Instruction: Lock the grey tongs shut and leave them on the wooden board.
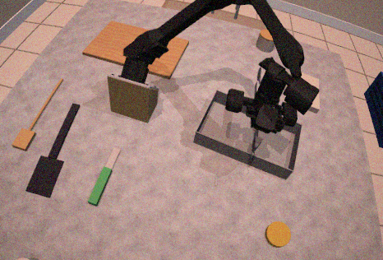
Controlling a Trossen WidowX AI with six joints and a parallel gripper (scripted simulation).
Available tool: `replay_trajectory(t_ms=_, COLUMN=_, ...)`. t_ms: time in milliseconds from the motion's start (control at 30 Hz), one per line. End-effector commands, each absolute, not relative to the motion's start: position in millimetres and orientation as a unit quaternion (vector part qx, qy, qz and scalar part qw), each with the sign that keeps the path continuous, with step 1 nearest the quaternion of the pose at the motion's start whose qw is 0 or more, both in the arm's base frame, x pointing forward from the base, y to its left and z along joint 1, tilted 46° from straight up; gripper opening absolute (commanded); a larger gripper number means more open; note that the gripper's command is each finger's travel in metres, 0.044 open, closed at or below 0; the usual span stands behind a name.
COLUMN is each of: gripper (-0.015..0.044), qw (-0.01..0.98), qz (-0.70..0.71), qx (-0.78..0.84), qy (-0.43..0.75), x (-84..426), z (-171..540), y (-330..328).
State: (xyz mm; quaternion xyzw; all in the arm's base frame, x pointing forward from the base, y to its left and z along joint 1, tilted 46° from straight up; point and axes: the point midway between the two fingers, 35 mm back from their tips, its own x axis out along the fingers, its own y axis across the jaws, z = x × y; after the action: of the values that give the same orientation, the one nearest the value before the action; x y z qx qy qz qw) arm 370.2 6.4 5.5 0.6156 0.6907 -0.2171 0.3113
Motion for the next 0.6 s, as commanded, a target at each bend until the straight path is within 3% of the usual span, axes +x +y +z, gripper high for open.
replay_trajectory(t_ms=0, gripper=-0.0150, qw=0.313, qz=-0.218, qx=0.614, qy=0.692, x=369.8, z=5.8, y=5.6)
replay_trajectory(t_ms=567, gripper=-0.0150, qw=0.359, qz=-0.184, qx=0.585, qy=0.703, x=357.3, z=60.5, y=60.2)
